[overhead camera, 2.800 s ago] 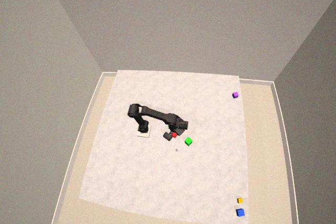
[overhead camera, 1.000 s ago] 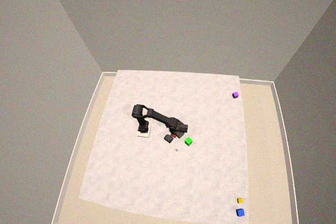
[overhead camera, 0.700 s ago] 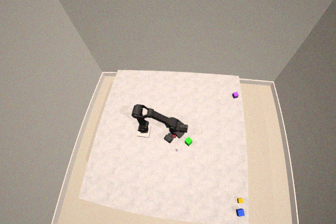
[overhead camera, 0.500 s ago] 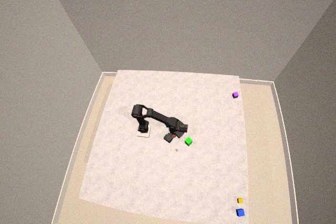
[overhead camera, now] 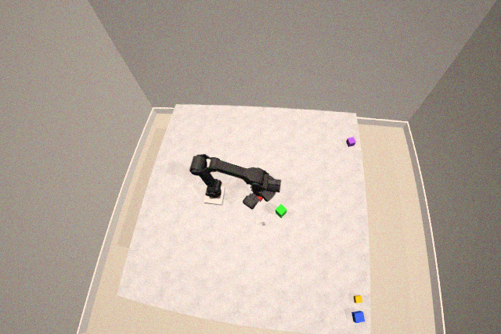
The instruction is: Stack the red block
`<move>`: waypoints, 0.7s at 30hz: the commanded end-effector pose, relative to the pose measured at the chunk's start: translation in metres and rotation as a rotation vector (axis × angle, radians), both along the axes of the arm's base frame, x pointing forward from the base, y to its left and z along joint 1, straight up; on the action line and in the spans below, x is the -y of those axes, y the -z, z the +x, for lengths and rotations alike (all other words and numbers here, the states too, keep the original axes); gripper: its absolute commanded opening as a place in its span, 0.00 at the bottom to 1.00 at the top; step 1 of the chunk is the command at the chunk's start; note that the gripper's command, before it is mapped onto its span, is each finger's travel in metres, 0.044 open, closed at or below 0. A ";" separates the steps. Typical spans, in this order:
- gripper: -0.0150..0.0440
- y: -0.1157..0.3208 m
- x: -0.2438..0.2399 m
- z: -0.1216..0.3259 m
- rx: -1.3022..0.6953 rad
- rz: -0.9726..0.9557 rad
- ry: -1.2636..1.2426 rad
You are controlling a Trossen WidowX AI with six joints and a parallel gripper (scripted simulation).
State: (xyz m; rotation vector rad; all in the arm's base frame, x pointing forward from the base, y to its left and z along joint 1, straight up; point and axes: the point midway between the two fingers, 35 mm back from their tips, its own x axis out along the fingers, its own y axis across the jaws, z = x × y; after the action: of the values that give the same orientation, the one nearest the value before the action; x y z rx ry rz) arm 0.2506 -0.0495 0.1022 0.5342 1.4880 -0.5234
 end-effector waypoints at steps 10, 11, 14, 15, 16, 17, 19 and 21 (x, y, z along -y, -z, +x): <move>0.25 -0.035 0.000 0.000 0.006 -0.002 0.000; 0.25 -0.037 0.000 0.000 0.005 -0.003 0.002; 0.25 -0.038 0.000 0.000 0.004 -0.005 0.005; 0.25 -0.039 0.001 0.002 0.004 -0.005 0.005; 0.25 -0.040 0.003 0.005 0.004 -0.006 0.005; 0.25 -0.041 0.005 0.009 0.004 -0.006 0.005; 0.25 -0.042 0.009 0.016 0.005 -0.006 0.005; 0.25 -0.044 0.014 0.023 0.005 -0.007 0.005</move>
State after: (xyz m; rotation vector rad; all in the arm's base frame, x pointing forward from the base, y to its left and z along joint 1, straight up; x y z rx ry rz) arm 0.2665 -0.0580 0.1441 0.5407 1.4798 -0.5302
